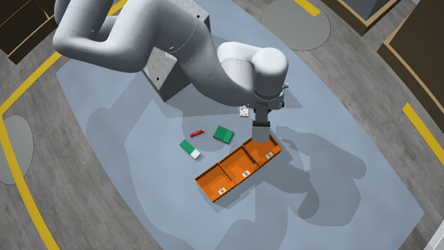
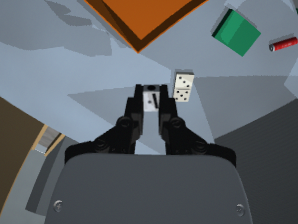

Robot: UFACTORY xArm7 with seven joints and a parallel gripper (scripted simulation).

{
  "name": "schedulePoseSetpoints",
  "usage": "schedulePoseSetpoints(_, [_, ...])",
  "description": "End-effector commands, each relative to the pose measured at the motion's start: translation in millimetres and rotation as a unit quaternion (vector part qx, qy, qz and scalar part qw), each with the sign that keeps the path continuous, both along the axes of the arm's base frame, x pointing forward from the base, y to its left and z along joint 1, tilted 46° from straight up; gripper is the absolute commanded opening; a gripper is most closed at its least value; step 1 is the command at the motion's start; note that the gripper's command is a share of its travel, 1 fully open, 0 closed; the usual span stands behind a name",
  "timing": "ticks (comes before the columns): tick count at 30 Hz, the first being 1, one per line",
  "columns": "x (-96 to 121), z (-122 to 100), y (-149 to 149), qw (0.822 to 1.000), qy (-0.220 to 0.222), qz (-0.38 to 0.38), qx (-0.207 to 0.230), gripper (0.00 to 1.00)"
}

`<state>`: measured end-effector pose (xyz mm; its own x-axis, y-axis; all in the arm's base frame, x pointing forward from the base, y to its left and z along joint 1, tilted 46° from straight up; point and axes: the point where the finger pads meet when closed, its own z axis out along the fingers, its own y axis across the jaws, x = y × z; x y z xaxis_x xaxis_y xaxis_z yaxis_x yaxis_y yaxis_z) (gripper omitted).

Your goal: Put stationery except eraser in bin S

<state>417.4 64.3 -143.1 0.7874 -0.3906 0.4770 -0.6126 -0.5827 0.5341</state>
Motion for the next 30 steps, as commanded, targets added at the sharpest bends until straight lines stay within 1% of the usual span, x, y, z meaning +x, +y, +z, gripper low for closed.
schedulePoseSetpoints(1, [17.6, 9.5, -4.6, 0.999, -0.036, -0.033, 0.005, 0.0])
schedulePoseSetpoints(3, [27.3, 15.0, -9.1, 0.996, -0.065, -0.062, 0.008, 0.0])
schedulePoseSetpoints(6, [41.9, 23.2, -15.7, 0.991, -0.096, -0.092, 0.011, 0.0])
schedulePoseSetpoints(10, [61.5, 34.2, -24.5, 0.98, -0.141, -0.136, 0.016, 0.0])
schedulePoseSetpoints(12, [61.5, 34.2, -24.5, 0.98, -0.141, -0.136, 0.016, 0.0])
schedulePoseSetpoints(13, [66.3, 37.0, -26.7, 0.97, -0.173, -0.168, 0.02, 0.0])
schedulePoseSetpoints(14, [71.2, 39.7, -29.0, 0.967, -0.181, -0.175, 0.021, 0.0])
schedulePoseSetpoints(19, [73.3, 40.8, -29.9, 0.946, -0.231, -0.225, 0.026, 0.0])
schedulePoseSetpoints(26, [73.8, 41.0, -30.0, 0.908, -0.298, -0.291, 0.031, 0.0])
schedulePoseSetpoints(30, [73.7, 41.0, -30.0, 0.908, -0.298, -0.291, 0.031, 0.0])
